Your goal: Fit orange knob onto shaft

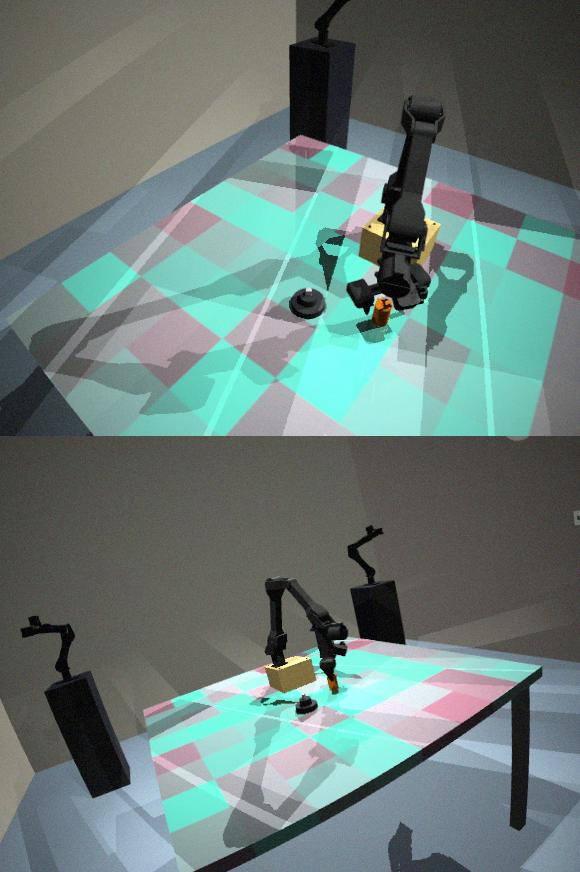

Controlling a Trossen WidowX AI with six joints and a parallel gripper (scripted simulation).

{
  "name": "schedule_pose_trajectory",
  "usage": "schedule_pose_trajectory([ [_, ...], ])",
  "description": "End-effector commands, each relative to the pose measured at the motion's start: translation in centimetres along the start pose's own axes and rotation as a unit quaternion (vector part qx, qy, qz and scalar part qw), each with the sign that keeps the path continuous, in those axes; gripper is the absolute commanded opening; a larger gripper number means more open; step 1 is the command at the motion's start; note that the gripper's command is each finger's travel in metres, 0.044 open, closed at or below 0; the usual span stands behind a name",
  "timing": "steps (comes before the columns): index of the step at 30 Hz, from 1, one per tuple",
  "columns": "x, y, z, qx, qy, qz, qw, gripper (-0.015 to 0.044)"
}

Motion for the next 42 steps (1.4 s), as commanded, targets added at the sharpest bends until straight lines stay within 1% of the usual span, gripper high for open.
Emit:
schedule_pose_trajectory([
  [1, 0.7, 0.1, -0.2, -0.001, 0.003, 0.0, 1.0, 0.044],
  [25, 4.2, 0.2, -0.4, 0.0, 0.003, 0.001, 1.0, 0.044],
  [35, 4.2, 0.2, -0.4, 0.0, 0.003, 0.001, 1.0, 0.0177],
  [40, 4.2, 0.2, -0.4, 0.0, 0.003, 0.001, 1.0, 0.0144],
  [42, 4.2, 0.1, -0.4, 0.001, 0.002, 0.0, 1.0, 0.0092],
])
Point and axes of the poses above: the point midway between the two fingers, 35 mm back from their tips, its own x axis out along the fingers, its own y axis across the jaws, z = x × y, the point moved 2 cm from there along -x, back along the fingers, and after that the axes turned 4 degrees about x, right-handed, at the moved point
